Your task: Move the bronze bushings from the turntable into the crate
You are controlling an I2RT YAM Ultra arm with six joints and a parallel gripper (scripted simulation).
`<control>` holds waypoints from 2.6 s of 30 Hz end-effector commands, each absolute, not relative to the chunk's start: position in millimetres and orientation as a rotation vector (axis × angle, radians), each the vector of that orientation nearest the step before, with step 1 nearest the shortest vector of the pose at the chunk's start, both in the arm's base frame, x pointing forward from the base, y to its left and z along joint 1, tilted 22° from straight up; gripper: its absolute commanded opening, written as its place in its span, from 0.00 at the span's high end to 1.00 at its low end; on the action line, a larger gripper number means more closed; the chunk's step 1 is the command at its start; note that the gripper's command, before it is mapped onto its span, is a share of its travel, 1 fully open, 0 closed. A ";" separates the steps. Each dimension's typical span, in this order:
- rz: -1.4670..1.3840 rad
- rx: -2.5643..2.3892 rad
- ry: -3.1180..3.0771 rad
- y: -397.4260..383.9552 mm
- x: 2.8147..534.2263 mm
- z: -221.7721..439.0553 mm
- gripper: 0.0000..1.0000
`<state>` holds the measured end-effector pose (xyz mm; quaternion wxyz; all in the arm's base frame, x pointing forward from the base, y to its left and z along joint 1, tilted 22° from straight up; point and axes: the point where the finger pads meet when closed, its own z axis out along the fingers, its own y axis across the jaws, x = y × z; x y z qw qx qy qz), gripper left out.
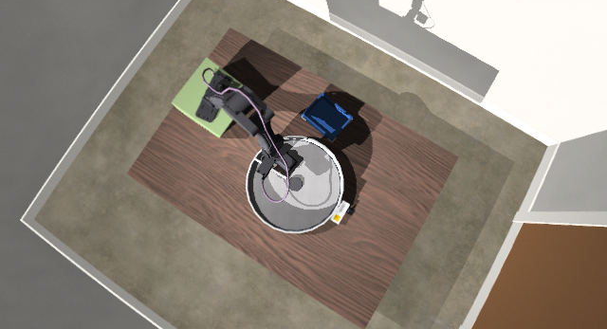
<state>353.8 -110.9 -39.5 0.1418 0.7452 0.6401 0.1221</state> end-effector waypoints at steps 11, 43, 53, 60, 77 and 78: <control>0.350 2.122 1.810 -118.1 367.1 -27.1 1.00; 0.343 2.131 1.809 -120.3 364.6 -27.8 1.00; 0.343 2.131 1.809 -120.3 364.6 -27.8 1.00; 0.347 2.126 1.804 -120.4 362.8 -21.9 1.00; 0.346 2.117 1.804 -118.1 341.6 32.5 1.00; 0.346 2.117 1.804 -117.8 339.9 36.4 1.00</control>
